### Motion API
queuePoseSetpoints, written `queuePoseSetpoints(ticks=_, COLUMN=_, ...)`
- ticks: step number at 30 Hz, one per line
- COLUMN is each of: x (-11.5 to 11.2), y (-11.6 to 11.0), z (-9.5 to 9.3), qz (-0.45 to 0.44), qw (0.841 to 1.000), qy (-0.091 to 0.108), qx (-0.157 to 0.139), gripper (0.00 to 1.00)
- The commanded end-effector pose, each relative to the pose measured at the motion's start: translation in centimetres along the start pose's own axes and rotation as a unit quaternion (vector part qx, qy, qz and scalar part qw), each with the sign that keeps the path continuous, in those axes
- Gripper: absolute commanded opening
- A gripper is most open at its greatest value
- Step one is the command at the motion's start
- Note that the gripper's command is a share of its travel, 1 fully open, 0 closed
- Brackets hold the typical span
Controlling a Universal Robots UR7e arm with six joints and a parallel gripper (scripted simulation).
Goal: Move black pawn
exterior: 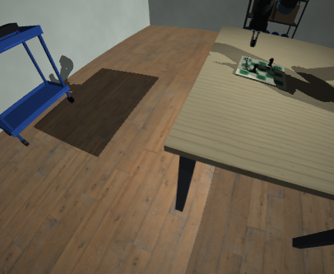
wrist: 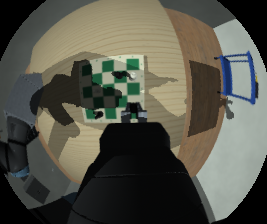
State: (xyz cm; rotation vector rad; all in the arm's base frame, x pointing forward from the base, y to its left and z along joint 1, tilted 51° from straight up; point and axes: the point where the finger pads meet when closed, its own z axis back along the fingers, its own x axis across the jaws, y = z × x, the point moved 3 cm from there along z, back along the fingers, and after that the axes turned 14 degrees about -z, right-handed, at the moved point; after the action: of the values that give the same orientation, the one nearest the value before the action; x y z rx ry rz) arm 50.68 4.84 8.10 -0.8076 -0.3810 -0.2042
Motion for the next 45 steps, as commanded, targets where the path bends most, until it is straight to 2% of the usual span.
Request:
queuePoseSetpoints(ticks=1, x=0.0, y=-0.2, z=-3.1, qz=-0.001, qw=1.000, qy=0.000, qx=-0.001, gripper=0.00)
queuePoseSetpoints(ticks=4, x=0.0, y=-0.2, z=-3.5, qz=-0.001, qw=1.000, qy=0.000, qx=-0.001, gripper=0.00)
queuePoseSetpoints(ticks=11, x=0.0, y=-0.2, z=-6.6, qz=-0.001, qw=1.000, qy=0.000, qx=-0.001, gripper=0.00)
queuePoseSetpoints(ticks=16, x=0.1, y=-0.2, z=-7.8, qz=-0.002, qw=1.000, qy=-0.001, qx=-0.001, gripper=0.00)
queuePoseSetpoints(ticks=45, x=0.2, y=-0.2, z=-7.9, qz=-0.002, qw=1.000, qy=-0.002, qx=-0.001, gripper=0.00)
